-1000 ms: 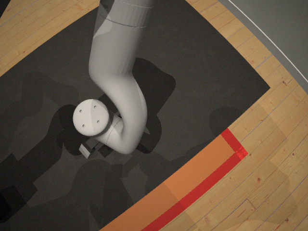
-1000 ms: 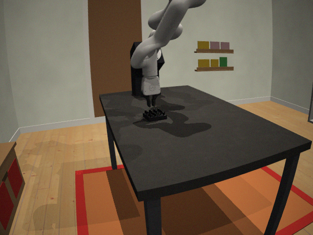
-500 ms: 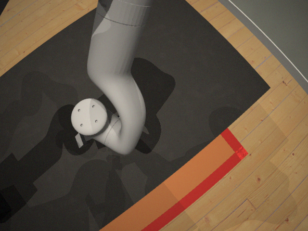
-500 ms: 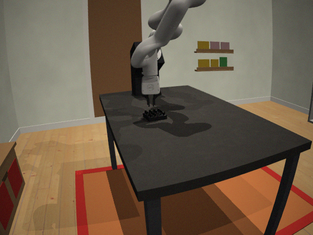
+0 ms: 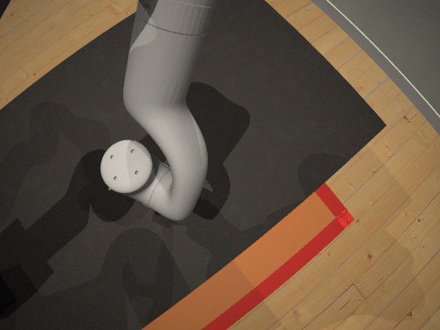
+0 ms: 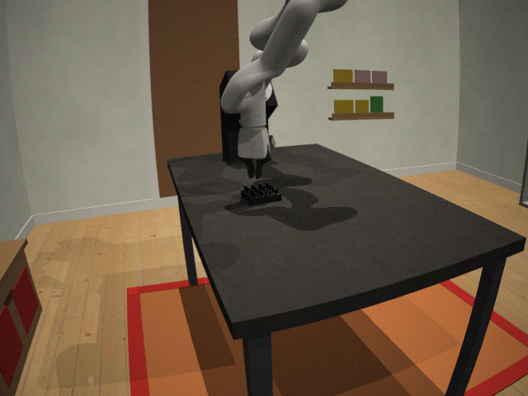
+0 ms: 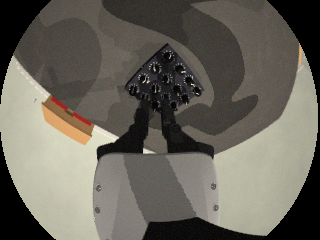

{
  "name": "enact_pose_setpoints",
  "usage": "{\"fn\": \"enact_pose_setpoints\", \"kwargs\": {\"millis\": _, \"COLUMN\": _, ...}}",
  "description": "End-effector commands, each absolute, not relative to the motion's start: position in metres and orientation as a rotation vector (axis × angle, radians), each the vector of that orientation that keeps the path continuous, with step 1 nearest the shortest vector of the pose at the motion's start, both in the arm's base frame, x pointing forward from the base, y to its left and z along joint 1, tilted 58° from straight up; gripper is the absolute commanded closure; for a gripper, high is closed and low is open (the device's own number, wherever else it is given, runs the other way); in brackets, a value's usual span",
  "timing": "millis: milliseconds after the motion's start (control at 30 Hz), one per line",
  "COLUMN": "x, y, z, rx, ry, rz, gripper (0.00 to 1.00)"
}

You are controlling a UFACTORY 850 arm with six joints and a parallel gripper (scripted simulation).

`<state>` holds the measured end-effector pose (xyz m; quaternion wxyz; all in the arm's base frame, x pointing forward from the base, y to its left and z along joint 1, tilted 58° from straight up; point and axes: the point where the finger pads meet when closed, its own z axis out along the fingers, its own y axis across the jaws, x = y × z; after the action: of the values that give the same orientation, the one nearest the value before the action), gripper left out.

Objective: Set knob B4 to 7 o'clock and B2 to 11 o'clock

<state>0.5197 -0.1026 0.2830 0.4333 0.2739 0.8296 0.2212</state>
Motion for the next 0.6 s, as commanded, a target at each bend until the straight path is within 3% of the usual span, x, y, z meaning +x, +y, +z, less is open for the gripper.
{"fn": "enact_pose_setpoints", "kwargs": {"millis": 0, "x": 0.5188, "y": -0.1029, "z": 0.2837, "rx": 0.845, "ry": 2.036, "rz": 0.648, "gripper": 0.81}}
{"fn": "enact_pose_setpoints", "kwargs": {"millis": 567, "x": 0.5162, "y": -0.1032, "z": 0.2852, "rx": 1.370, "ry": 1.829, "rz": 0.915, "gripper": 0.81}}
